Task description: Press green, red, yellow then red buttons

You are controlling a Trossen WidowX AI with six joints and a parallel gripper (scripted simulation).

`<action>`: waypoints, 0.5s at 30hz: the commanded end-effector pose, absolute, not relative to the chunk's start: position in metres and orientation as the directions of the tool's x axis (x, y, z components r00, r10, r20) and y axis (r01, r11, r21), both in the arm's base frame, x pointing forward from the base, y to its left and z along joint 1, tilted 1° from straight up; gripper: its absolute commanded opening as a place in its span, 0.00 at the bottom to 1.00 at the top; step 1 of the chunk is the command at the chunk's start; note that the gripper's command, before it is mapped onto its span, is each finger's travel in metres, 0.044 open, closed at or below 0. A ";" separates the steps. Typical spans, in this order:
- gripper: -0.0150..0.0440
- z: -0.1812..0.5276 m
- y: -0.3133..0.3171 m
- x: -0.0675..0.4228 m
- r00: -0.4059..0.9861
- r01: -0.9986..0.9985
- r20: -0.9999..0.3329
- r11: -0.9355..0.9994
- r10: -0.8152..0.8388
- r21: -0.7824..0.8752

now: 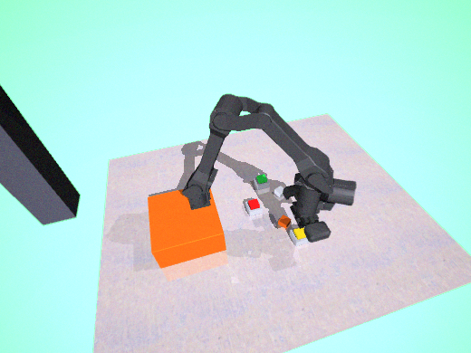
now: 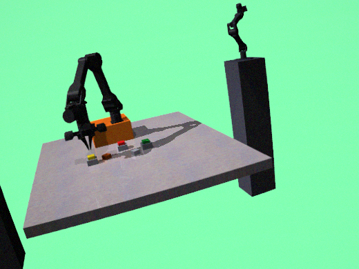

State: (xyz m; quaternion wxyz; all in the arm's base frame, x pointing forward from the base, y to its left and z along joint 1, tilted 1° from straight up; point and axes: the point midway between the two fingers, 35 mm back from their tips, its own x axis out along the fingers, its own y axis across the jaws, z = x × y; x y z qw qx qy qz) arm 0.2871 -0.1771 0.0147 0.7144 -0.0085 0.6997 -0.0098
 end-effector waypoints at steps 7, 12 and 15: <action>0.29 0.074 -0.176 0.288 0.039 -0.003 -0.999 0.999 -0.033 -0.033; 0.29 0.080 -0.119 0.268 0.037 -0.003 -0.999 1.000 -0.028 -0.028; 0.29 0.080 -0.076 0.243 0.036 -0.003 -0.999 1.000 -0.024 -0.024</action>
